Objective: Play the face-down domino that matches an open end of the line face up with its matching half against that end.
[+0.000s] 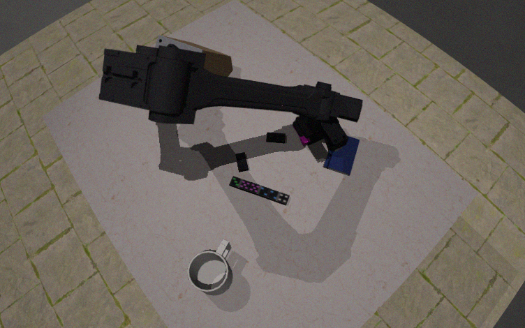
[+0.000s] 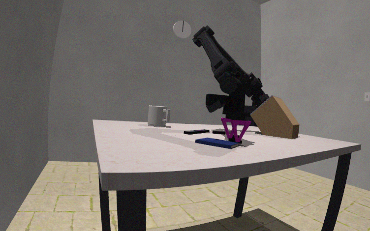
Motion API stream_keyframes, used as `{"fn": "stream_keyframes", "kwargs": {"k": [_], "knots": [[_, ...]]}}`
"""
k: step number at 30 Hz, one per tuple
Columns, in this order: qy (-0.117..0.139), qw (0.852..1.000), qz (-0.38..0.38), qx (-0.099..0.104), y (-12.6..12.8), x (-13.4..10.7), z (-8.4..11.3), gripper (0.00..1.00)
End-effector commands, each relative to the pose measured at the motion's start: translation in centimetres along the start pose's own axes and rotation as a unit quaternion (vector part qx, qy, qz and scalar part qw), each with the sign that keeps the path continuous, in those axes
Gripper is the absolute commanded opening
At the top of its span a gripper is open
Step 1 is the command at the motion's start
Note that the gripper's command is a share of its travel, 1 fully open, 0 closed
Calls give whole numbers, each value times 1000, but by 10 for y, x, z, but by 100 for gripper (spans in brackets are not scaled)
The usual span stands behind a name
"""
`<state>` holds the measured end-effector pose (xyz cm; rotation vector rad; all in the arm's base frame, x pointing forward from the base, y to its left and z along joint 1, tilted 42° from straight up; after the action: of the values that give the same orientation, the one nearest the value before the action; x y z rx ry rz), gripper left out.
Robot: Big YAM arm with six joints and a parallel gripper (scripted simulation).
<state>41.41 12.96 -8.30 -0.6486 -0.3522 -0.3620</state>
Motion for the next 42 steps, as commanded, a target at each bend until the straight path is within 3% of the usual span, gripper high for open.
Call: {"fn": "stream_keyframes", "kwargs": {"k": [1, 2, 3, 12, 19, 20, 29, 36, 37, 42], "knots": [[-15, 1000, -12, 16, 13, 17, 6, 73], [-15, 1000, -12, 16, 13, 17, 6, 73], [-4, 1000, -1, 4, 3, 3, 3, 73], [-16, 1000, -3, 16, 15, 14, 3, 73], [-16, 1000, -3, 16, 15, 14, 3, 73], [-5, 1000, 6, 5, 5, 1, 0, 73], [-17, 1000, 2, 16, 16, 12, 2, 73], [-17, 1000, 2, 16, 16, 12, 2, 73], [-6, 1000, 9, 5, 5, 0, -1, 73], [-12, 1000, 7, 11, 12, 6, 1, 73]]}}
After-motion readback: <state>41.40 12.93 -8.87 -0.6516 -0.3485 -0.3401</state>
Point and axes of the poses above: the point where the finger pads meet when closed, its own z axis back along the fingers, its own y axis across the jaws, x = y × z, the point moved 7 cm from there along z, back along the fingers, and after that the axes turned 3 degrees about -z, right-handed, at the moved point
